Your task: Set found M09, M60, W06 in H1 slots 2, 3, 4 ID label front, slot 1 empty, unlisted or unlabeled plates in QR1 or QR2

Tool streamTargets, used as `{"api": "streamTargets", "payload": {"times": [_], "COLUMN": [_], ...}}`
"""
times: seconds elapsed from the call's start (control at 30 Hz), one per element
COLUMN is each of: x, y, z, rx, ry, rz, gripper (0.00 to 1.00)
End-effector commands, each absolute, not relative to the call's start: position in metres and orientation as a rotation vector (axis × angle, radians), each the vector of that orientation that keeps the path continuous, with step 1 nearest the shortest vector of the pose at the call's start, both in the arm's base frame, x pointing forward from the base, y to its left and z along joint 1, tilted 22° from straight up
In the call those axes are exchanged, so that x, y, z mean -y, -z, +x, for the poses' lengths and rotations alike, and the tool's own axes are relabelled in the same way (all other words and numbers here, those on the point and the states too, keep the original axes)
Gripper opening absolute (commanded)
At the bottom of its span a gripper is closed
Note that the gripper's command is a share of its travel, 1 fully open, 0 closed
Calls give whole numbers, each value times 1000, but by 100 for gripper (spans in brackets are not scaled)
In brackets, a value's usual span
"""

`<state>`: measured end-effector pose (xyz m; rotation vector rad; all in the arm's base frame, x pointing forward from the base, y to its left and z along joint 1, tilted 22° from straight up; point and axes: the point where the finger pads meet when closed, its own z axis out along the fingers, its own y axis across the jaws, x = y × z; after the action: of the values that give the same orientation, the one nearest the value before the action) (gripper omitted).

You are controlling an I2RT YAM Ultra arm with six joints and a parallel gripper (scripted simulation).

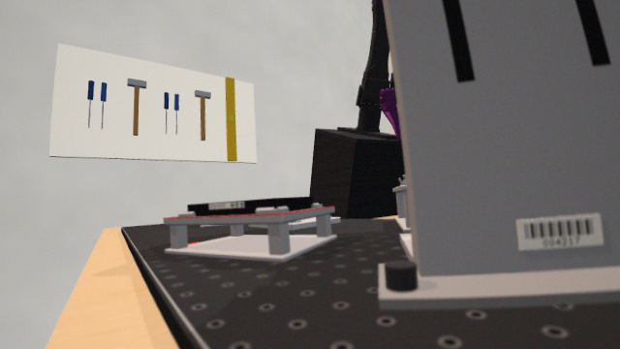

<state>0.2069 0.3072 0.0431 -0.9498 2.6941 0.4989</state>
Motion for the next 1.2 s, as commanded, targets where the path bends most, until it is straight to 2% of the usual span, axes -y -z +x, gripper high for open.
{"api": "streamTargets", "payload": {"times": [0.0,1.17], "x": [-301,-315], "y": [-42,-7], "z": [201,204], "rx": [-2728,-2728], "ry": [-483,-483], "rz": [-965,-965], "gripper": [100,100]}}
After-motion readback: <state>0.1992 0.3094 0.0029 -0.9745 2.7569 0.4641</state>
